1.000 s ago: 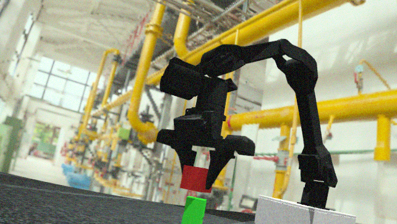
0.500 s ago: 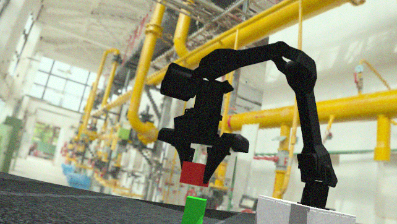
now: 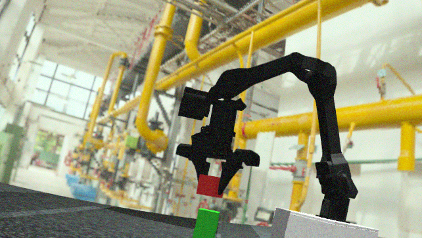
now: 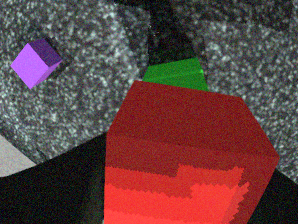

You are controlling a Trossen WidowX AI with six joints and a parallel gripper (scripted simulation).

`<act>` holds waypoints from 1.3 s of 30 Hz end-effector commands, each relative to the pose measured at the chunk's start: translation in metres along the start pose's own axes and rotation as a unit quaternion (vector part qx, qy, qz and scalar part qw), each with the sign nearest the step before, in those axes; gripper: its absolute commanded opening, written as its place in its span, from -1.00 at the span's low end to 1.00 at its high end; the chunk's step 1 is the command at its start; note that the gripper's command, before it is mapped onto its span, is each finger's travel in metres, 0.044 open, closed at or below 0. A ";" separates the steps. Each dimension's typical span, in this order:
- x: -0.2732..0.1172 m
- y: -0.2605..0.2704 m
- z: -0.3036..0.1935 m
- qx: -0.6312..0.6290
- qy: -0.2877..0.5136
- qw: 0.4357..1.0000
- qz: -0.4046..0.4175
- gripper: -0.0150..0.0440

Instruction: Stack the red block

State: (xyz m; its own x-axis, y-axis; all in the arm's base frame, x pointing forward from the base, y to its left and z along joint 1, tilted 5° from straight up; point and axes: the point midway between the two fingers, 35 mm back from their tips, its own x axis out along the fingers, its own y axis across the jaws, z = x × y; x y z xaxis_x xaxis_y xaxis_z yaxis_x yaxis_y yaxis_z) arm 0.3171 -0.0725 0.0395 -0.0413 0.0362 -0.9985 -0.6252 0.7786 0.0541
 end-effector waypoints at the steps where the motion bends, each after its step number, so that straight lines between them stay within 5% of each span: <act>1: -0.001 -0.003 -0.015 -0.003 0.000 1.000 -0.003 -0.49; 14: 0.033 -0.003 -0.017 -0.003 0.000 1.000 -0.003 -0.49; 39: 0.034 -0.003 -0.017 -0.003 0.000 1.000 -0.003 -0.49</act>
State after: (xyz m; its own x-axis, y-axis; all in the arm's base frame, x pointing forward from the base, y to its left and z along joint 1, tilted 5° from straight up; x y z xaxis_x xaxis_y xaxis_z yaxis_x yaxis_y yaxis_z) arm 0.3045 -0.0842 0.0058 -0.0375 0.0337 -0.9987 -0.6264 0.7779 0.0498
